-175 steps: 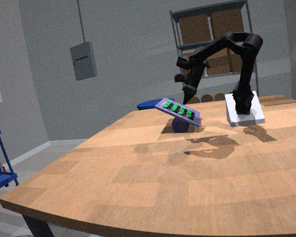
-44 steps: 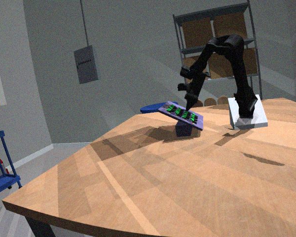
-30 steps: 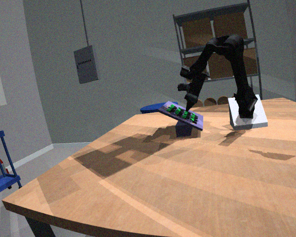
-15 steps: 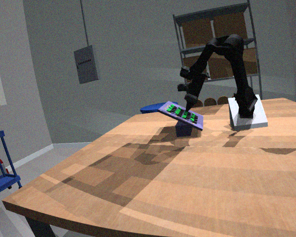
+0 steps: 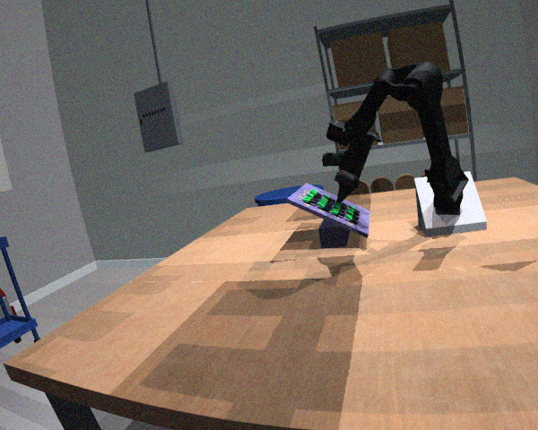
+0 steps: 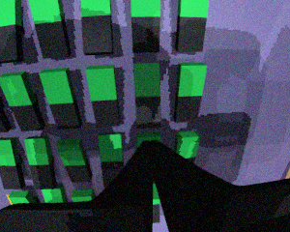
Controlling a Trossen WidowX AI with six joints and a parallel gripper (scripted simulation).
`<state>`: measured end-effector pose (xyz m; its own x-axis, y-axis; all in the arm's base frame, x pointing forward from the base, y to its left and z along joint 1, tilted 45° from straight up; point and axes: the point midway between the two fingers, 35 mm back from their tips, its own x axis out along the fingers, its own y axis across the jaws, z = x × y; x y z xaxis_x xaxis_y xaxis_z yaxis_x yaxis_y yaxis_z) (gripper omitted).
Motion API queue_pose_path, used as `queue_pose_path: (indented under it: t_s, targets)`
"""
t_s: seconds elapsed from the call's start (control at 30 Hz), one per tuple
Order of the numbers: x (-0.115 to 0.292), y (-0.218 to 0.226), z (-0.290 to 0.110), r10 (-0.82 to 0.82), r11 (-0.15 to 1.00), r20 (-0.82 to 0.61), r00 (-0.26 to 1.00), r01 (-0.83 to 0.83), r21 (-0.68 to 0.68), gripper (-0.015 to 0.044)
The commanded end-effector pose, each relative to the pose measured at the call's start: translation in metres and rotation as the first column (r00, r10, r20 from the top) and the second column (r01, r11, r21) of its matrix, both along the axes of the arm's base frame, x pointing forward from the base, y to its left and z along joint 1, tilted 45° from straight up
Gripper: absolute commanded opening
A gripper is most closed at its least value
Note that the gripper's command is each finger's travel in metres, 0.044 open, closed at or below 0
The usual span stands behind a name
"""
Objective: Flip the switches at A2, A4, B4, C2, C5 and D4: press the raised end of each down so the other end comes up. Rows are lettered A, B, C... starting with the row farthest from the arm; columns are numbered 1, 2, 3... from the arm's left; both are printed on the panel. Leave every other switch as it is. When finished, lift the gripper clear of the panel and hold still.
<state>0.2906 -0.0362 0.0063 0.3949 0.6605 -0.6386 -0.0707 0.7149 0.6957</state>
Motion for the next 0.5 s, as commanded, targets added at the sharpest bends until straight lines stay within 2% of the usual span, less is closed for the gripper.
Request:
queue_pose_path:
  t_s: [0.0, 0.37, 0.47]
  targets:
    - [0.0, 0.001, 0.0, -0.001, 1.0, -0.001, 1.0, 0.001, 0.004, 0.0]
    - [0.001, 0.002, -0.001, -0.001, 1.0, -0.001, 1.0, 0.001, 0.004, 0.0]
    - [-0.009, -0.016, 0.013, -0.007, 1.0, 0.003, 1.0, 0.007, -0.001, 0.0]
